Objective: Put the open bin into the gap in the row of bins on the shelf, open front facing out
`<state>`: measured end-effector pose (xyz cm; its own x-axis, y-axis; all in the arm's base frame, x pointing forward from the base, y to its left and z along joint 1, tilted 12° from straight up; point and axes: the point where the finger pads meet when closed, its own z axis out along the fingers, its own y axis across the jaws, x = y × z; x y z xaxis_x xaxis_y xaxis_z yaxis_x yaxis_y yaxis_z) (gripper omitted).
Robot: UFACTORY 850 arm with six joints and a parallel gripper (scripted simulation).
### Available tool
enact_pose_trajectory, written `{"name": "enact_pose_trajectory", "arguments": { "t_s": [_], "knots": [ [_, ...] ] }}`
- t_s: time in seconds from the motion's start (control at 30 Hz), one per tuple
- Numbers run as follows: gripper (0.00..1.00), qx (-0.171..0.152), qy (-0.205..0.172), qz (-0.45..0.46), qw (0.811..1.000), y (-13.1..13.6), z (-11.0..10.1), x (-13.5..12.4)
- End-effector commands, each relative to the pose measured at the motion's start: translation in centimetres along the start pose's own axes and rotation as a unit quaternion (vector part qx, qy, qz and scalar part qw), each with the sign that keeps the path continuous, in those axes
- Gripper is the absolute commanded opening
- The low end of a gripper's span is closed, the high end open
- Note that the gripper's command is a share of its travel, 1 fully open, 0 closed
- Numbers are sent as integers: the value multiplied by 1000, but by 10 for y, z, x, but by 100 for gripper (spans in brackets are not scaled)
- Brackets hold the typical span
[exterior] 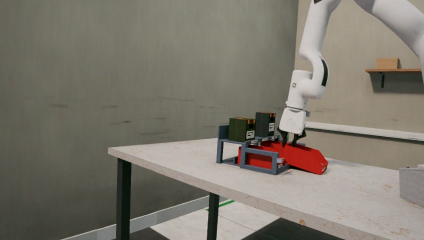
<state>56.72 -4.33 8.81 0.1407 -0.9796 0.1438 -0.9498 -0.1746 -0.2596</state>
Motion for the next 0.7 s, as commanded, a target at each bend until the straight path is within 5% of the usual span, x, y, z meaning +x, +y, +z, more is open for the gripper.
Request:
{"name": "enact_pose_trajectory", "arguments": {
  "t_s": [0.0,0.2,0.37,0.67],
  "knots": [
    [34,1,0,0,1000,-1,-1,0],
    [34,1,0,0,1000,-1,-1,0],
    [34,1,0,0,1000,-4,-30,0],
    [34,1,0,0,1000,-4,-30,0]
  ]
}}
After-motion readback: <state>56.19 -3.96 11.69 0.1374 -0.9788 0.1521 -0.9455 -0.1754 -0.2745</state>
